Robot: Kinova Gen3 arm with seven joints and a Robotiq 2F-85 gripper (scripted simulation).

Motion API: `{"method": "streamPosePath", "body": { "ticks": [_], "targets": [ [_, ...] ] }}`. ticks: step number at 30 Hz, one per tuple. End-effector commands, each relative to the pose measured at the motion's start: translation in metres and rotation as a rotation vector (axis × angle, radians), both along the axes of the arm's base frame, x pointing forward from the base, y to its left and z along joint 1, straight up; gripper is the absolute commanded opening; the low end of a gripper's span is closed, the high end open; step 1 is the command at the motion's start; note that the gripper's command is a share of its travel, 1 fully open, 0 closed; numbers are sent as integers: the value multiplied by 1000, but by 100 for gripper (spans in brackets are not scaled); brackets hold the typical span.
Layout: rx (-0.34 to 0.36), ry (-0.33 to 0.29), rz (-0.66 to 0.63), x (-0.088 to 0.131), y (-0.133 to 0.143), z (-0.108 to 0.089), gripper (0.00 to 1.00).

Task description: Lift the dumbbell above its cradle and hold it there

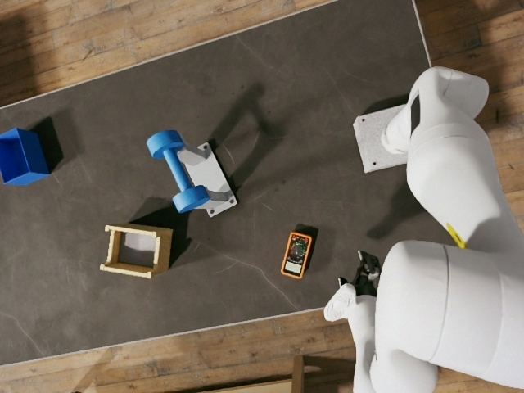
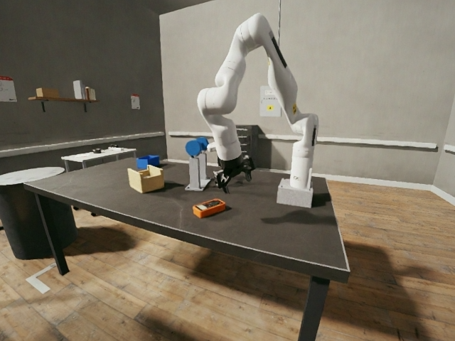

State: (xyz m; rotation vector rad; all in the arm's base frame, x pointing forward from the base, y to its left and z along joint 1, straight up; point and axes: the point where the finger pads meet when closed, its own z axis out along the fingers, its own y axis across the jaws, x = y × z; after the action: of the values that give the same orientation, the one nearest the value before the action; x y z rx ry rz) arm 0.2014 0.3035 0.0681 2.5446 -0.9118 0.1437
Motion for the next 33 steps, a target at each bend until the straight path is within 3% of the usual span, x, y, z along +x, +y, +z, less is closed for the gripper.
{"method": "streamPosePath", "body": {
  "ticks": [1, 33],
  "targets": [
    [1, -1, 0, 0, 0, 1, 100],
    [9, -17, -60, 9, -3, 3, 100]
  ]
}}
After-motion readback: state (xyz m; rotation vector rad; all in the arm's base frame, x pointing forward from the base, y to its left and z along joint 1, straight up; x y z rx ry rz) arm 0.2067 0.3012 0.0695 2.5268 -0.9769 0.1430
